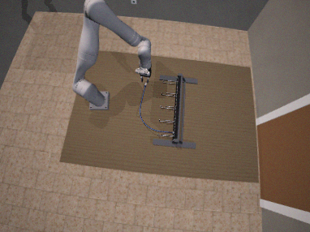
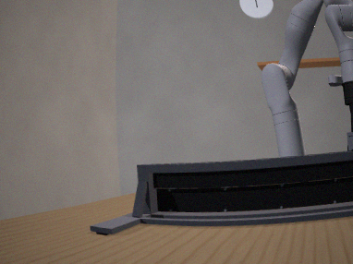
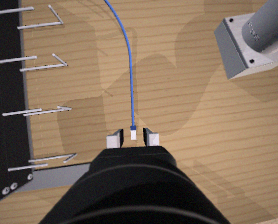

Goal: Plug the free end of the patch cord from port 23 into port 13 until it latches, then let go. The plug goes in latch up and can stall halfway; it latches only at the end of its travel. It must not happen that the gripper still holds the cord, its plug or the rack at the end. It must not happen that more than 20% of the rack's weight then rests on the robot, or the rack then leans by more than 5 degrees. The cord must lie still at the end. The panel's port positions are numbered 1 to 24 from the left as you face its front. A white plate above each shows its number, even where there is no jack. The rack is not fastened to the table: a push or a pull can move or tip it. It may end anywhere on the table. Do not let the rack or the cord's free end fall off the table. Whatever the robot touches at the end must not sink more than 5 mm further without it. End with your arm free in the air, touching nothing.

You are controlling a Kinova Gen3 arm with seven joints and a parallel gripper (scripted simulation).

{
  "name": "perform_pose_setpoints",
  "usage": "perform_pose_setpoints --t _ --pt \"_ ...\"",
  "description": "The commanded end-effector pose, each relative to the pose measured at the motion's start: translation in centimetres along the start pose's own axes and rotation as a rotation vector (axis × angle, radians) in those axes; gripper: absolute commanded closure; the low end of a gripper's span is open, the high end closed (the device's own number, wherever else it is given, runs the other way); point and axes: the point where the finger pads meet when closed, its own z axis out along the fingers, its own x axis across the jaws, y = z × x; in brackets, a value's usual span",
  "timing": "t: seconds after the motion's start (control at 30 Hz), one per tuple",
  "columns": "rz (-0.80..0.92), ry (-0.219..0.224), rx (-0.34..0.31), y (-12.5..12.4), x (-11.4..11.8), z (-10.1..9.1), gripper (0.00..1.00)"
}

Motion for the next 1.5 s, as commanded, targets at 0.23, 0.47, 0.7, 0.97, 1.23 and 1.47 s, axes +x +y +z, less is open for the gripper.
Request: perform_pose_setpoints --t 0.23,0.47,0.7,0.97,1.23,1.47 --pt "0.003 0.001 0.002 -0.1 0.0 1.7 0.27" --pt "0.003 0.001 0.002 -0.1 0.0 2.9 0.27" --pt "0.003 0.001 0.002 -0.1 0.0 4.1 0.27" --pt "0.003 0.001 0.002 -0.1 0.0 5.1 0.27" --pt "0.003 0.001 0.002 -0.1 0.0 5.4 0.27" --pt "0.003 0.001 0.002 -0.1 0.0 5.4 0.27"
